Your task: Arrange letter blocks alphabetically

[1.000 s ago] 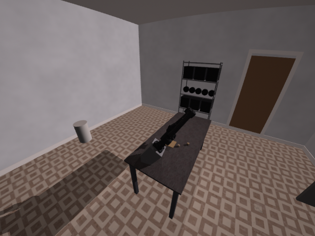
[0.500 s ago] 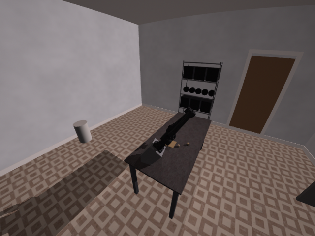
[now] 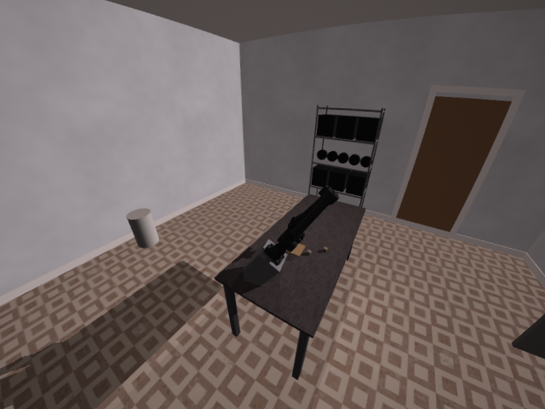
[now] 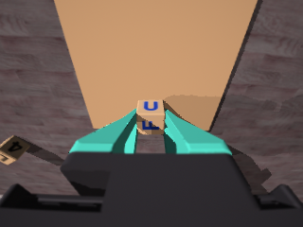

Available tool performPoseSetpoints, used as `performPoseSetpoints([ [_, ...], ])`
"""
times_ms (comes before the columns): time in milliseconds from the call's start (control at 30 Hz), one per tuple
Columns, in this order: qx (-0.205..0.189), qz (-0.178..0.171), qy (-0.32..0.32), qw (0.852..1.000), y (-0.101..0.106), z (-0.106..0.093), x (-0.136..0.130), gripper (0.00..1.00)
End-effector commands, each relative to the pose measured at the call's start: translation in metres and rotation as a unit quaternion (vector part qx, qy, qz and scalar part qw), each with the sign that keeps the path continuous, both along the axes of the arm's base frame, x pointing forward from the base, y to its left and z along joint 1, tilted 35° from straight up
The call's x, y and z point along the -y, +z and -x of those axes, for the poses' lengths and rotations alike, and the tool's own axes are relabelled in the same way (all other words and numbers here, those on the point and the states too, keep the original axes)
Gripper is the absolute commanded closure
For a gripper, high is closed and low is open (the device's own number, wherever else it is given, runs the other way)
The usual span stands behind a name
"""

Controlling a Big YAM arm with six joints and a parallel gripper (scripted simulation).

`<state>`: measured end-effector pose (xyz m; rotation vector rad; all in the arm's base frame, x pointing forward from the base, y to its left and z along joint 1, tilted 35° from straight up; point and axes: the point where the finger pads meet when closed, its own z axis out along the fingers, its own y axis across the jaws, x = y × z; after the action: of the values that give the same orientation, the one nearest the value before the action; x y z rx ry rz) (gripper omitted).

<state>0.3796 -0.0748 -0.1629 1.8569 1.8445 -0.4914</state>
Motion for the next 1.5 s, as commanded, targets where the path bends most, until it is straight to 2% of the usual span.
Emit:
performPoseSetpoints([
  [0,0.004,0.001,0.002,1.0,0.0022,0.0003,0.0015,0.8],
  [833,0.004,0.001,0.002,1.0,0.0022,0.0002,0.0015,0.8],
  [867,0.004,0.001,0.002,1.0,0.0022,0.0002,0.0015,0.76],
  [1033,0.004,0.001,0.002,1.0,0.0022,0.0002,0.0015,0.72],
  [1167,0.004,0.001,0.002,1.0,0.0022,0.0002,0.0015,0.65],
  [1467,0.004,0.001,0.002,1.0,0.0022,0.0002,0.0015,0.61],
])
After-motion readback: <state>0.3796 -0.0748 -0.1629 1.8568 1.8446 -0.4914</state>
